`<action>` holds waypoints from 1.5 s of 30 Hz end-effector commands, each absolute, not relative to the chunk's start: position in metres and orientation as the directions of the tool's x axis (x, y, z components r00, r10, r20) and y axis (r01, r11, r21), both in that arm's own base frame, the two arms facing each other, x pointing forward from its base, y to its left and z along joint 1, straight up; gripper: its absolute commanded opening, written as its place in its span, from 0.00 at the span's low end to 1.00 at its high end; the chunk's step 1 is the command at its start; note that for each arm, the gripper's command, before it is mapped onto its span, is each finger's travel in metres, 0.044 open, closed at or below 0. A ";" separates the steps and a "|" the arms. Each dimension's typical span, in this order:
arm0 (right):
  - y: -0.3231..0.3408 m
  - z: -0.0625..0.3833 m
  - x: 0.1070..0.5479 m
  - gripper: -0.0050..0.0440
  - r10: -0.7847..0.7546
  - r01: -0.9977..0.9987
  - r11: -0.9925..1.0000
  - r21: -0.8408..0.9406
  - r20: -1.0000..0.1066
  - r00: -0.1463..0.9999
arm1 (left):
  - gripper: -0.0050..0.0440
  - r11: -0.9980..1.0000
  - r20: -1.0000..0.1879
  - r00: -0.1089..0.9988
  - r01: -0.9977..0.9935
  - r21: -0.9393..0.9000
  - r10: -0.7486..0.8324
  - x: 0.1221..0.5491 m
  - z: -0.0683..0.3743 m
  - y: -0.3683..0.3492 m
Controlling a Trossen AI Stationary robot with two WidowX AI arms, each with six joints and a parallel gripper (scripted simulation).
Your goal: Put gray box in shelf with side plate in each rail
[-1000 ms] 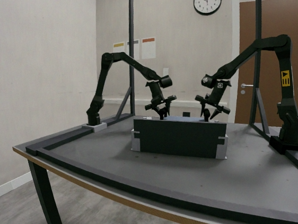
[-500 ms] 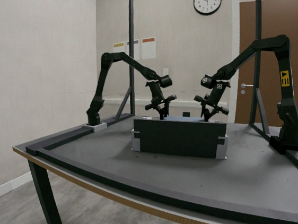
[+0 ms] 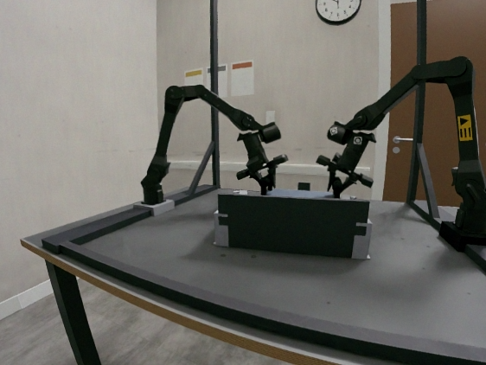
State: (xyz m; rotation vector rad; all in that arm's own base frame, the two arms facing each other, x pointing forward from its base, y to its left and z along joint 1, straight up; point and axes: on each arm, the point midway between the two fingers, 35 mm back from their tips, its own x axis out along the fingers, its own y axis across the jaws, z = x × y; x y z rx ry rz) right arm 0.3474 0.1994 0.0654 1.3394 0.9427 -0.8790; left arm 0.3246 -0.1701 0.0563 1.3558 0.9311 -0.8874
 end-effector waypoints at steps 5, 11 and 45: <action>0.202 0.082 0.350 0.31 0.036 0.910 0.042 0.413 -0.910 0.412 | 0.32 0.030 -0.912 0.411 0.911 0.411 -0.004 0.327 0.070 -0.173; 0.202 0.089 0.350 0.31 0.036 0.910 0.042 0.413 -0.910 0.412 | 0.32 0.030 -0.912 0.411 0.911 0.411 -0.004 0.327 0.076 -0.173; 0.177 0.147 0.338 0.31 0.066 0.899 0.054 0.435 -0.900 0.431 | 0.32 0.061 -0.901 0.433 0.900 0.432 -0.016 0.338 0.134 -0.156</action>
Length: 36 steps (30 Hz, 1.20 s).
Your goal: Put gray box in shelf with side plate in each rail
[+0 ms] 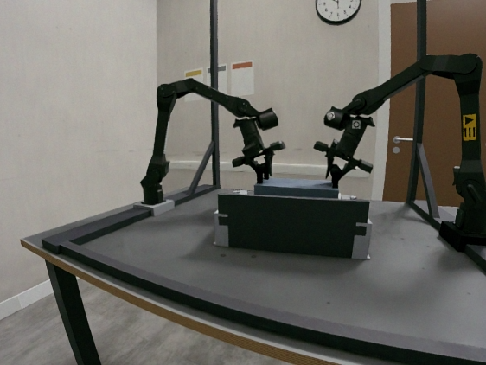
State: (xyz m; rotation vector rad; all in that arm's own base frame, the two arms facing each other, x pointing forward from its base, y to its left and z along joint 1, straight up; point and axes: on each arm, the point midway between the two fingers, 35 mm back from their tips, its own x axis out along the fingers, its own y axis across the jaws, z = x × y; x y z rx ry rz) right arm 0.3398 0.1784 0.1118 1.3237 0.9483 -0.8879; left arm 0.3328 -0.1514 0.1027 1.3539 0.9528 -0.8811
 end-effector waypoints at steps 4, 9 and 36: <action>0.167 0.151 0.335 0.31 0.079 0.896 0.083 0.437 -0.899 0.432 | 0.32 0.091 -0.901 0.435 0.897 0.432 -0.006 0.341 0.139 -0.154; 0.158 0.154 0.334 0.31 0.089 0.892 0.108 0.439 -0.898 0.431 | 0.32 0.116 -0.900 0.435 0.894 0.432 0.004 0.343 0.142 -0.151; 0.117 0.156 0.340 0.31 0.094 0.887 0.137 0.440 -0.898 0.431 | 0.32 0.140 -0.901 0.434 0.891 0.432 0.021 0.339 0.144 -0.115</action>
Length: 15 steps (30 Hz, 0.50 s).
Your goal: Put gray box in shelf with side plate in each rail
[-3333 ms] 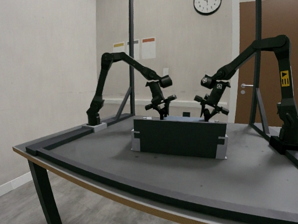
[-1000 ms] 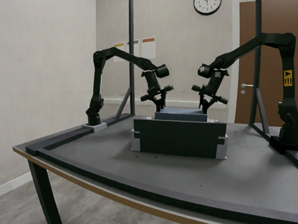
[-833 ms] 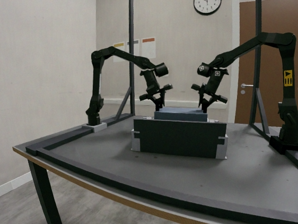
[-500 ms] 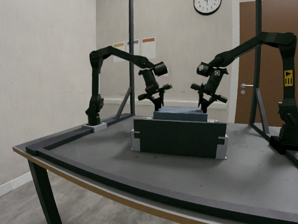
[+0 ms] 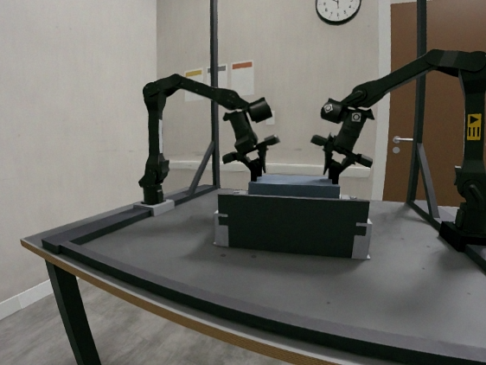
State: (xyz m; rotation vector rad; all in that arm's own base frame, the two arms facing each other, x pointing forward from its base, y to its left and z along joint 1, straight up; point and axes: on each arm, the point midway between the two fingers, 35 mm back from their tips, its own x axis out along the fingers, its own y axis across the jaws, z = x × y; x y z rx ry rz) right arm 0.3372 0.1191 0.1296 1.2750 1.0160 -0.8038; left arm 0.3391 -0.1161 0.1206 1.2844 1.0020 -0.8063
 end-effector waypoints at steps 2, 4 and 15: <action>0.114 0.156 0.340 0.31 0.094 0.887 0.137 0.440 -0.898 0.431 | 0.32 0.140 -0.901 0.434 0.891 0.432 0.021 0.339 0.144 -0.111; 0.111 0.156 0.341 0.31 0.094 0.887 0.137 0.440 -0.898 0.431 | 0.32 0.139 -0.901 0.434 0.891 0.432 0.021 0.338 0.143 -0.108; 0.097 0.155 0.343 0.31 0.093 0.887 0.137 0.440 -0.898 0.431 | 0.32 0.139 -0.901 0.434 0.891 0.433 0.023 0.336 0.142 -0.094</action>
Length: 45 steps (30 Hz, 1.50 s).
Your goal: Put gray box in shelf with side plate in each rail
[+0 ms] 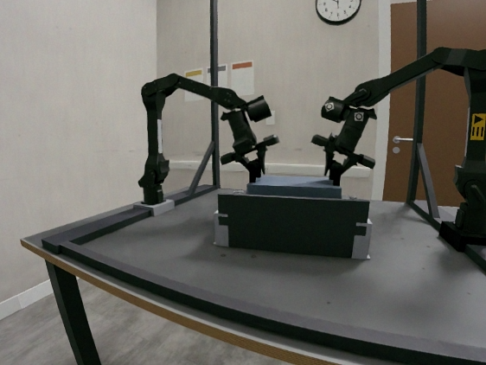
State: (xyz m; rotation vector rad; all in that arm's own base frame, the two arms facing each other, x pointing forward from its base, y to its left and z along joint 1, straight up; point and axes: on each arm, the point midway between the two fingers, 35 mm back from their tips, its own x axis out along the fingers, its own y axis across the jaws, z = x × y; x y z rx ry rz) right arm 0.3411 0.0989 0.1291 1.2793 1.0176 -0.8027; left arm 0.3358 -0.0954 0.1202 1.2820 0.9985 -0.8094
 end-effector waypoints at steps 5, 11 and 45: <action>0.088 0.155 0.345 0.31 0.092 0.887 0.138 0.440 -0.898 0.431 | 0.32 0.139 -0.901 0.434 0.891 0.433 0.023 0.335 0.142 -0.085; 0.080 0.154 0.346 0.31 0.091 0.887 0.138 0.440 -0.898 0.431 | 0.32 0.138 -0.901 0.434 0.891 0.433 0.024 0.334 0.141 -0.076; 0.005 0.153 0.358 0.31 0.062 0.882 0.141 0.449 -0.894 0.444 | 0.32 0.117 -0.901 0.432 0.893 0.435 0.050 0.324 0.138 0.000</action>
